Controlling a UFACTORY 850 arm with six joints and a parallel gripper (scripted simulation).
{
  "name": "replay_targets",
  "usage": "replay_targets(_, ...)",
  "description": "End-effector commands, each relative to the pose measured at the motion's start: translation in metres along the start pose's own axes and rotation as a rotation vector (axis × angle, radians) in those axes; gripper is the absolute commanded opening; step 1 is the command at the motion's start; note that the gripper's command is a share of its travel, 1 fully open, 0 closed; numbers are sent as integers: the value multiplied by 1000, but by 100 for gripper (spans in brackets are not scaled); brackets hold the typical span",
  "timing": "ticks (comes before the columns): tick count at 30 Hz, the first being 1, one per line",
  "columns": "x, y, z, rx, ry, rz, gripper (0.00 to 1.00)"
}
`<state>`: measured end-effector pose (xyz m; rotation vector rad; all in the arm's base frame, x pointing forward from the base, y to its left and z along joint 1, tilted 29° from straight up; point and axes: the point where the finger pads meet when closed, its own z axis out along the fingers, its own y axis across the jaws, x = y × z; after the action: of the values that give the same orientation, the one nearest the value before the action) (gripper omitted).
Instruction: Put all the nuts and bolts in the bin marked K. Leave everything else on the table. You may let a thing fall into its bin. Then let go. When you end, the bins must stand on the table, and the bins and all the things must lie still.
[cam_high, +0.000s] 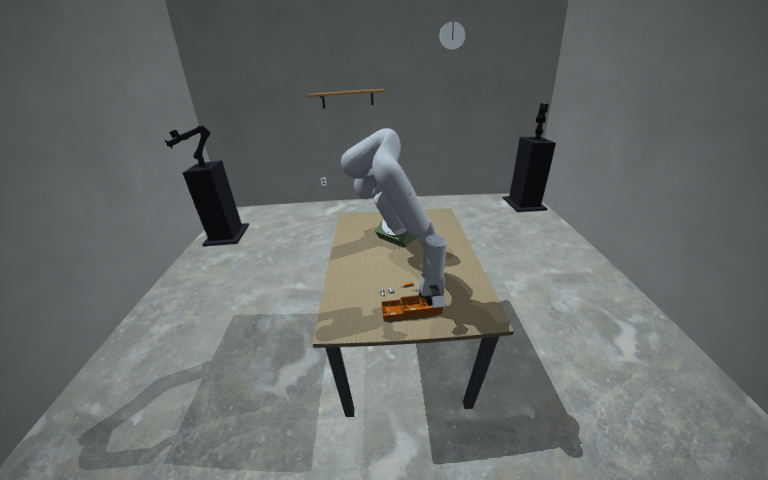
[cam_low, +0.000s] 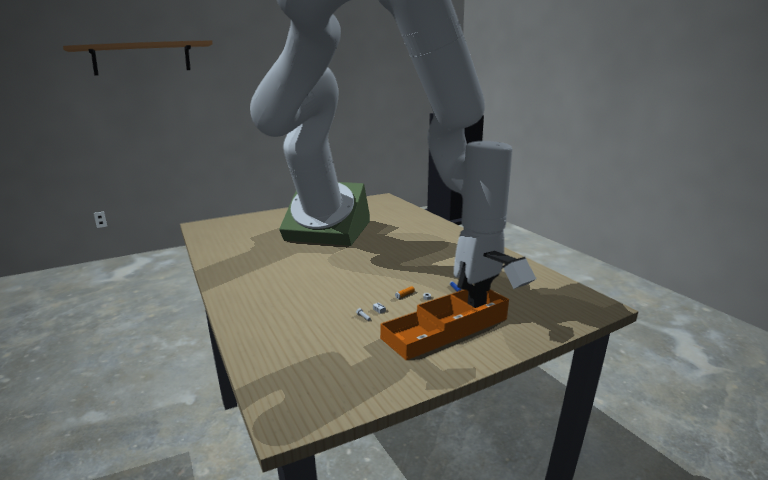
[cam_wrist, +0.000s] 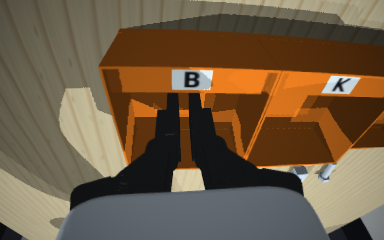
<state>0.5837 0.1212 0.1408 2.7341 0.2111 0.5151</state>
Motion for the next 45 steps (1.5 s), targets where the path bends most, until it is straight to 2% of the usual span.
replay_targets(1, 1, 0, -1, 0, 1, 0, 7)
replay_targets(29, 1, 0, -1, 0, 1, 0, 7)
replay_targets(45, 1, 0, -19, 0, 1, 0, 7)
